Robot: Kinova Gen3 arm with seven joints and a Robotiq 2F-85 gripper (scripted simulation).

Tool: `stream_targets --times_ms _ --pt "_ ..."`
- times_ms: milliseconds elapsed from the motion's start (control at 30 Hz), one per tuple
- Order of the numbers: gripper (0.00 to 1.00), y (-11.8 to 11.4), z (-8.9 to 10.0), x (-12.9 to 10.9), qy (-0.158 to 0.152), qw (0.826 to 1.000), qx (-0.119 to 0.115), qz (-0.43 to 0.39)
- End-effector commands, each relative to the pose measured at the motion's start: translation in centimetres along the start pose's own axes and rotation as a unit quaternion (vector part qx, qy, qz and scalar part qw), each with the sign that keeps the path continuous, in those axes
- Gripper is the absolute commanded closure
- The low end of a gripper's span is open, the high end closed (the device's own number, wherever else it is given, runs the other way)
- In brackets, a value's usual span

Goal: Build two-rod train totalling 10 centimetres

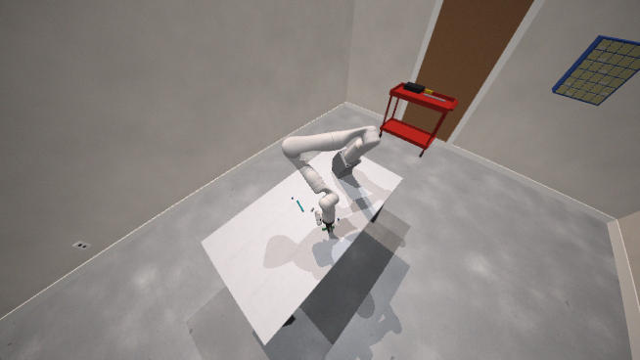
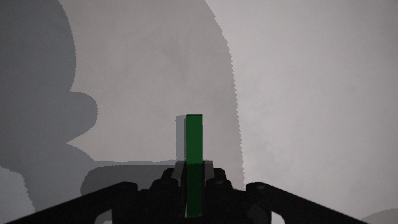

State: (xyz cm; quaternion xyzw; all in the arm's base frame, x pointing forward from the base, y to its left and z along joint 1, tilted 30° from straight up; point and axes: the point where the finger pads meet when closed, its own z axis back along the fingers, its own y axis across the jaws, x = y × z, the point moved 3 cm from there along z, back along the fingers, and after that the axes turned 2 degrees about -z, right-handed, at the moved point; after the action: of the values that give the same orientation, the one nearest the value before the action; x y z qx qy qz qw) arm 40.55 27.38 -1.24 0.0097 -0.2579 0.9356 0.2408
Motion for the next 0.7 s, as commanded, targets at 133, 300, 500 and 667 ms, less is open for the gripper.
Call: stream_targets --times_ms 133,300,500,667 --pt "0.95 0.0 0.0 0.0 0.001 1.0 0.0 0.0" --pt "0.95 0.0 0.0 0.0 0.001 1.0 0.0 0.0" --pt "0.95 0.0 0.1 0.0 0.001 1.0 0.0 0.0" --pt "0.95 0.0 1.3 0.0 0.001 1.0 0.0 0.0"
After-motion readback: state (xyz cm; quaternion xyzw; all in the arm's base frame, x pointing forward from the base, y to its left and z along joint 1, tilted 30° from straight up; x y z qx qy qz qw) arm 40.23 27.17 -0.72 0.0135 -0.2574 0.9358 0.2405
